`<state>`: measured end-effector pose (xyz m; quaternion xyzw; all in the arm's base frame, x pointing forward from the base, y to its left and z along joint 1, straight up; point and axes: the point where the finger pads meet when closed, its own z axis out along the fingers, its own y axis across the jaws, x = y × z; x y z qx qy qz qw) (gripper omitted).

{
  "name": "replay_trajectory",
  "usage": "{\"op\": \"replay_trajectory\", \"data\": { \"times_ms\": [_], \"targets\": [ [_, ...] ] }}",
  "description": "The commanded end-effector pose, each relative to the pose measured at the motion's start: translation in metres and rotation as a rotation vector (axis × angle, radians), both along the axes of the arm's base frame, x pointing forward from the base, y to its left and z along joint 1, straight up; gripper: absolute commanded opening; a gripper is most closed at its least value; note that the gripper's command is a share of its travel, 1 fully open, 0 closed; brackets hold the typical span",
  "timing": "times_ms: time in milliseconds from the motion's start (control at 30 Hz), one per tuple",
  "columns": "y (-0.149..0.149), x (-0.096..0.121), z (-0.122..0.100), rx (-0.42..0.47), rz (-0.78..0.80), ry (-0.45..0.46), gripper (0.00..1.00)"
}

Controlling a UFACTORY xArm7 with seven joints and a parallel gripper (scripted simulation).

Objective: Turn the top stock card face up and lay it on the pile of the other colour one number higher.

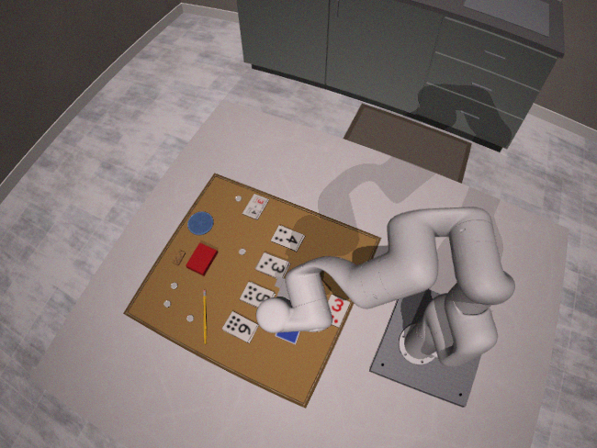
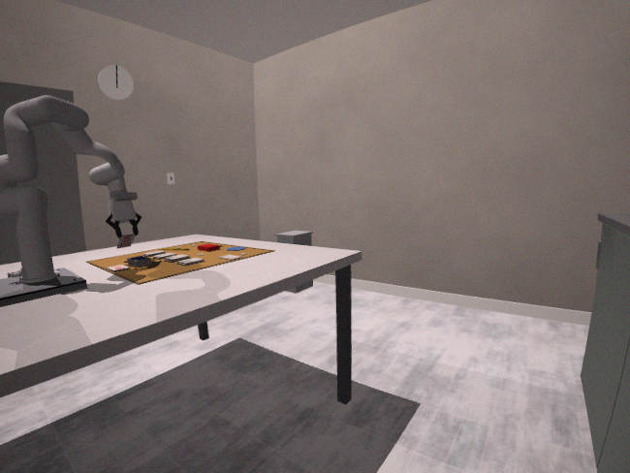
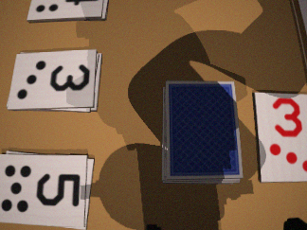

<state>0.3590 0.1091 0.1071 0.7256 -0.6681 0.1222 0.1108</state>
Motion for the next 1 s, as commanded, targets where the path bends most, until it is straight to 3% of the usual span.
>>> {"op": "replay_trajectory", "data": {
  "times_ms": [0, 433, 500, 733, 967],
  "targets": [
    [0.0012, -0.0002, -0.0003, -0.114, -0.011, -0.006, 0.74],
    [0.0073, -0.0004, -0.0051, -0.579, -0.012, -0.04, 0.74],
    [0.0073, -0.0004, -0.0051, -0.579, -0.012, -0.04, 0.74],
    [0.0091, -0.0005, -0.0079, -0.772, -0.012, -0.055, 0.74],
    [0.0099, -0.0006, -0.0101, -0.91, -0.013, -0.064, 0.74]
  ]
}}
